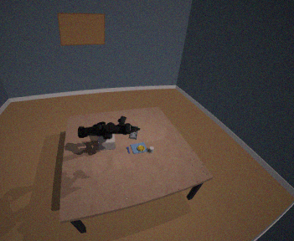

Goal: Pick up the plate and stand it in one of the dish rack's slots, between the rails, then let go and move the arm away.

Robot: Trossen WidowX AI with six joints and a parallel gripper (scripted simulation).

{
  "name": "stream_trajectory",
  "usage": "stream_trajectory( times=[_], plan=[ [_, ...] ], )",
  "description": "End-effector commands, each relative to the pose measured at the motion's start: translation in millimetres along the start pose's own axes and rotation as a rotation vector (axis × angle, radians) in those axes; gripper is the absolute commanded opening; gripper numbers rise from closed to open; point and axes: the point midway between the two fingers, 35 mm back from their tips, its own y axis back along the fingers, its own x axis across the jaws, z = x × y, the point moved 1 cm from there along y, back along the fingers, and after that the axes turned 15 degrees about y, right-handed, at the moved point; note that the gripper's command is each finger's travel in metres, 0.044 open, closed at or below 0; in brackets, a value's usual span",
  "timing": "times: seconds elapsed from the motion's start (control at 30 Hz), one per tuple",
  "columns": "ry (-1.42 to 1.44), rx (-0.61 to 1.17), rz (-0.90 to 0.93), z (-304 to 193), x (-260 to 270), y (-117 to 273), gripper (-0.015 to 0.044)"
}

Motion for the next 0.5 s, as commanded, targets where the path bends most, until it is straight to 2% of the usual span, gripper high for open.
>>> stream_trajectory(
  times=[0.0,0.47],
  plan=[
    [-0.085,0.015,0.098,1,20,-28,0.04],
    [-0.355,0.158,0.434,7,106,-115,0.04]
  ],
)
